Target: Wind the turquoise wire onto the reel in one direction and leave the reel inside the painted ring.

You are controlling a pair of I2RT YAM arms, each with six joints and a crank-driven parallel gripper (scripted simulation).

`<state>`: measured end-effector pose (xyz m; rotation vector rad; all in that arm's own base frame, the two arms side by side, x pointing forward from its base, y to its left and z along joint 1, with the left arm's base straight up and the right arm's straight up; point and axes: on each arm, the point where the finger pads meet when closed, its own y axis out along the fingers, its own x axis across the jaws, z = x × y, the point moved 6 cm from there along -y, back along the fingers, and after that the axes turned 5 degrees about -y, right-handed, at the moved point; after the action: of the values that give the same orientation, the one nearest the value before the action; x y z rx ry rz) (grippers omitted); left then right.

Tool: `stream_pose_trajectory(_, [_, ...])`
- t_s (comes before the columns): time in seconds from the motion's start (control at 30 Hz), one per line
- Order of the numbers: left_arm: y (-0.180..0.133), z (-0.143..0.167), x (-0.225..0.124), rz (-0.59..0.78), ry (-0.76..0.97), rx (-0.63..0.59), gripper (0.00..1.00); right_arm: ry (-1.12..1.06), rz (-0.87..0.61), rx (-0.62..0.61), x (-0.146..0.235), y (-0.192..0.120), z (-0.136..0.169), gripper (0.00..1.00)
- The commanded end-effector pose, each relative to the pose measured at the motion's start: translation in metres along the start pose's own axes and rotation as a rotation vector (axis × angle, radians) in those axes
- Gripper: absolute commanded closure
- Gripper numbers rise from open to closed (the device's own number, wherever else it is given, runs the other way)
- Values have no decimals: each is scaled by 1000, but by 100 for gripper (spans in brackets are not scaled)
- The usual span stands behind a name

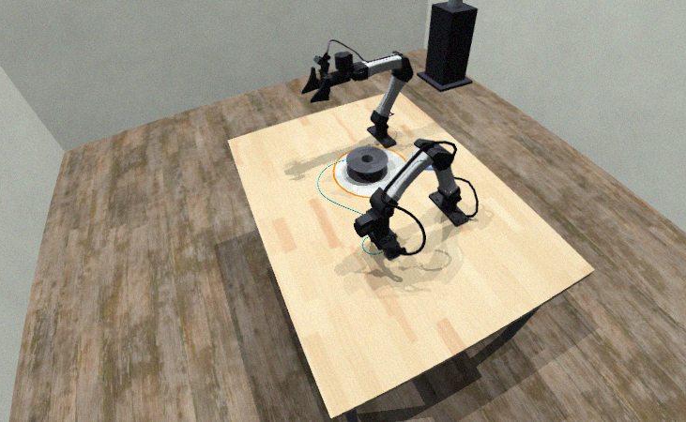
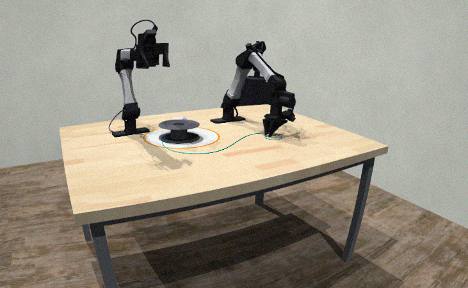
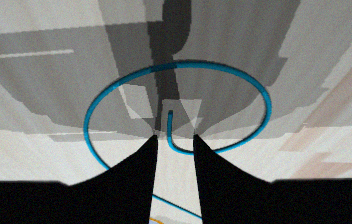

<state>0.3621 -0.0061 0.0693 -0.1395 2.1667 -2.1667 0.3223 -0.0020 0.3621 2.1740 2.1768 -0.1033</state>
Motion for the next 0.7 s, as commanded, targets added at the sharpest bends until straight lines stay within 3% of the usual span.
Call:
stream_pose_trajectory(0.0, [7,3,-2,12,-4,1,70,5,1,-3,2,0,1,0])
stream_pose_trajectory(0.67, [6,4,11,12,-4,1,70,5,1,-3,2,0,1,0])
